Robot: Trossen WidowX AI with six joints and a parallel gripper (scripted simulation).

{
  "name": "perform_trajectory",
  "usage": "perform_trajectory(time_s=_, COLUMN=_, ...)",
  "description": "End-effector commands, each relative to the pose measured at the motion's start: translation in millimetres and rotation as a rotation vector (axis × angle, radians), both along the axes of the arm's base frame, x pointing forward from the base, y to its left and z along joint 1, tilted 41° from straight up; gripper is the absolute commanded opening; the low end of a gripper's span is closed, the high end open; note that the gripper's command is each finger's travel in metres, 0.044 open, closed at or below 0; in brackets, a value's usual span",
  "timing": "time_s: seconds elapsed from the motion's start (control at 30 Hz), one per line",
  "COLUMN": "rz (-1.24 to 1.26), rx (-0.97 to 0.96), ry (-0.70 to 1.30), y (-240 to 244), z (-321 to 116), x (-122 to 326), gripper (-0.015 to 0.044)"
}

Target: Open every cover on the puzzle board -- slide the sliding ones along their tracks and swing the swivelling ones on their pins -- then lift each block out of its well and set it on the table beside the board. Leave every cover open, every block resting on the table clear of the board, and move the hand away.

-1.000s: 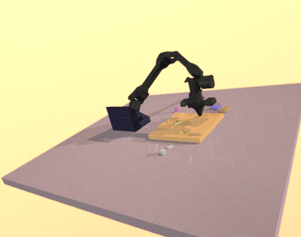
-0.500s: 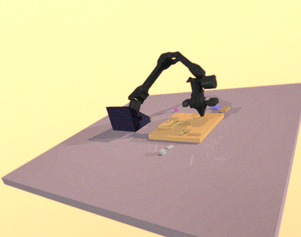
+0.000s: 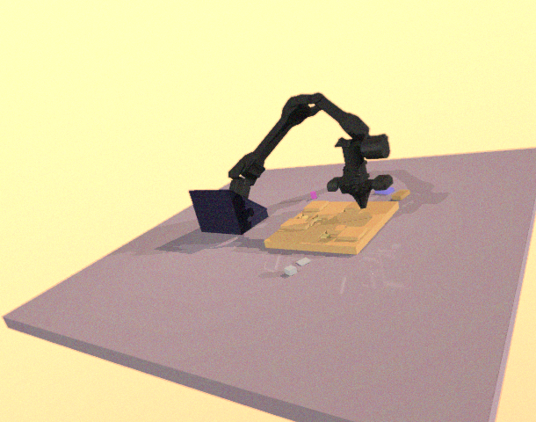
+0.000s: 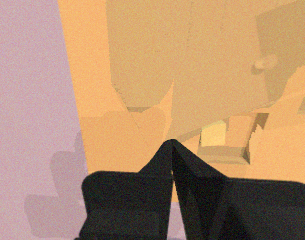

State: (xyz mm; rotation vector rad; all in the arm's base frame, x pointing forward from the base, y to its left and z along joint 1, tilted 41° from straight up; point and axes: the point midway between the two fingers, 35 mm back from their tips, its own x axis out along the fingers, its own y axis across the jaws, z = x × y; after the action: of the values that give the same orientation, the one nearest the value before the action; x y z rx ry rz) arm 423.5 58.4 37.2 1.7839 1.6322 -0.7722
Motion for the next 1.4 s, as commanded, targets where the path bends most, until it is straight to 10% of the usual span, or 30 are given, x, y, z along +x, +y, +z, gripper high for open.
perform_trajectory(time_s=0.0, rz=0.001, rx=0.002, ry=-0.001, y=-3, z=-2, x=4, gripper=0.0000)
perform_trajectory(time_s=1.37, rz=0.001, rx=0.000, ry=-0.002, y=-35, z=-6, x=23, gripper=0.0000)
